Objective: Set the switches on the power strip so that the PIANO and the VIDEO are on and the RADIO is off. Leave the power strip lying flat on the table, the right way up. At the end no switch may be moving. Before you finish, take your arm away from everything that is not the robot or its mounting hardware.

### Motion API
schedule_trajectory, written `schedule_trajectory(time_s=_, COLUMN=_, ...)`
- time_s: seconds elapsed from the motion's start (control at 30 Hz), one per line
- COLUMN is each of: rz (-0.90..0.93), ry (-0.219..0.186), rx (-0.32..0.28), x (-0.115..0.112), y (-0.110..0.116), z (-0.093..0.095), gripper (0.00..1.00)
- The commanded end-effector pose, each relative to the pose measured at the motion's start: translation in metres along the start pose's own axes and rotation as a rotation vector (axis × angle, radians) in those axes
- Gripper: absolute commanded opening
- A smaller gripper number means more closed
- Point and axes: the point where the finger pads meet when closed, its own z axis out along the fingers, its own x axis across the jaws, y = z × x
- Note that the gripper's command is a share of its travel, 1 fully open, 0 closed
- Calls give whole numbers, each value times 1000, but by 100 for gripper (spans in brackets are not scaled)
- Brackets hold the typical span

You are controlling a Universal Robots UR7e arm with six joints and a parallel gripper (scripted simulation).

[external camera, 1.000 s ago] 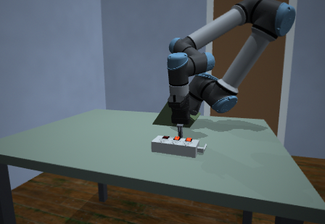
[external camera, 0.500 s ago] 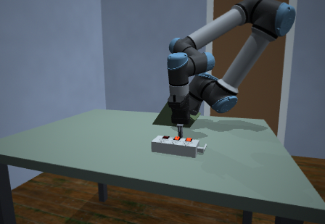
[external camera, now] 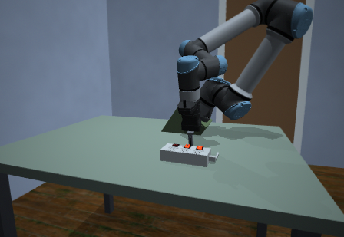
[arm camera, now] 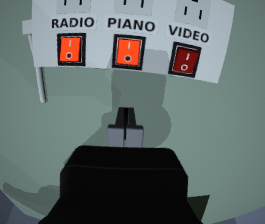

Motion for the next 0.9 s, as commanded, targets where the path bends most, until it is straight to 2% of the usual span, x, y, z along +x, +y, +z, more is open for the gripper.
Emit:
schedule_trajectory(time_s=0.0, rz=0, ry=1, rx=1, x=0, y=-1, z=0, gripper=0)
schedule_trajectory(time_s=0.07, rz=0, ry=1, rx=1, x=0, y=-1, z=-1, gripper=0)
schedule_trajectory(time_s=0.13, rz=0, ry=4, rx=5, x=2, y=0, z=-10, gripper=0)
schedule_trajectory(time_s=0.3, rz=0, ry=5, rx=5, x=3, y=15, z=-63, gripper=0)
schedule_trajectory(time_s=0.37, rz=0, ry=5, rx=5, x=3, y=15, z=-63, gripper=0)
schedule_trajectory(time_s=0.47, rz=0, ry=5, rx=4, x=1, y=24, z=-84, gripper=0)
schedule_trajectory(time_s=0.87, rz=0, ry=3, rx=2, x=0, y=25, z=-85, gripper=0)
